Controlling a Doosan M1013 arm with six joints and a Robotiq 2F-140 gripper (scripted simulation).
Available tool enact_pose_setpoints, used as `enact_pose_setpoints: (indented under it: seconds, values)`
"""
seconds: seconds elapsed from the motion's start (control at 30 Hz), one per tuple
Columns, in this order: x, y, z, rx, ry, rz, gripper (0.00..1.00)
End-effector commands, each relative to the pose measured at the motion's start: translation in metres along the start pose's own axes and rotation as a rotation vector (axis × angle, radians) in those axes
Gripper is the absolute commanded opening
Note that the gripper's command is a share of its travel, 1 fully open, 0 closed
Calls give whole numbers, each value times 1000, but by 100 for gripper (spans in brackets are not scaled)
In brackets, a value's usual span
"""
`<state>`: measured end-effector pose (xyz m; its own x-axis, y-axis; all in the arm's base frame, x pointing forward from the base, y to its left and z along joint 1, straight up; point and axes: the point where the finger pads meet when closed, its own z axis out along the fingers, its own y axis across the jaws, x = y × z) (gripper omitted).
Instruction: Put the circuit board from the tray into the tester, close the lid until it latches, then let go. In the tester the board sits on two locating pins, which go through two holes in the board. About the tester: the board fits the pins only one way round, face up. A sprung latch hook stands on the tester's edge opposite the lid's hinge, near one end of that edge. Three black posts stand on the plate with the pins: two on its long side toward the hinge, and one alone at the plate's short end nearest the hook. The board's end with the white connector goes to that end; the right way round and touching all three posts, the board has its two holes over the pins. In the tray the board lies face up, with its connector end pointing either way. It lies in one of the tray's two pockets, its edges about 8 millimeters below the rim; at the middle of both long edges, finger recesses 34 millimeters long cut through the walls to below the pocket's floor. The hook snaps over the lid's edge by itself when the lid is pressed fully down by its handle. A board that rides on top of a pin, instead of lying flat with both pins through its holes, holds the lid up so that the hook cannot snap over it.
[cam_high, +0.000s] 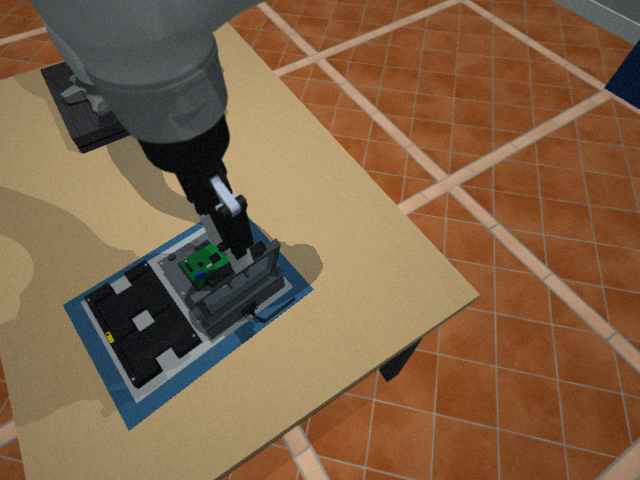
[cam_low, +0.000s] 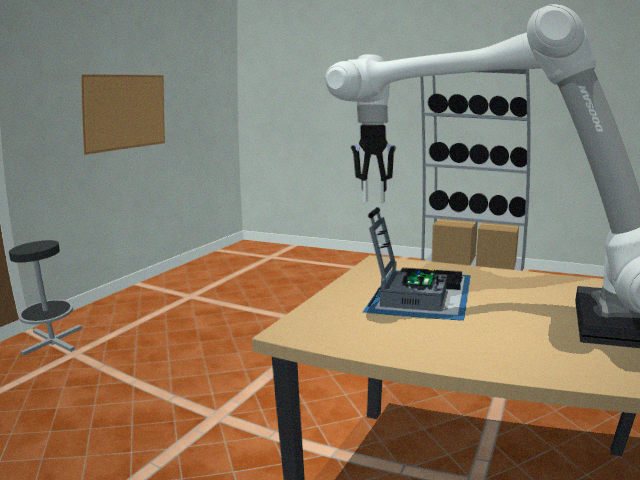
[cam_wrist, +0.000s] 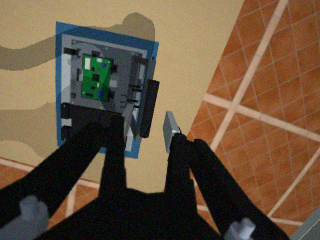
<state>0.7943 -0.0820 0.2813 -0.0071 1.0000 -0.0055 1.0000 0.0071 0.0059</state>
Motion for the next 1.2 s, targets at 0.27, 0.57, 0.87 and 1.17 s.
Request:
enact_pose_setpoints:
  seconds: [0.27, 0.57, 0.87, 1.17]
  values:
    - [0, 0, 0, 0, 0, 0, 30]
    - [0, 0, 0, 0, 0, 0, 30]
    - [0, 0, 3, 0, 0, 0, 30]
    - [0, 0, 15, 0, 0, 0, 30]
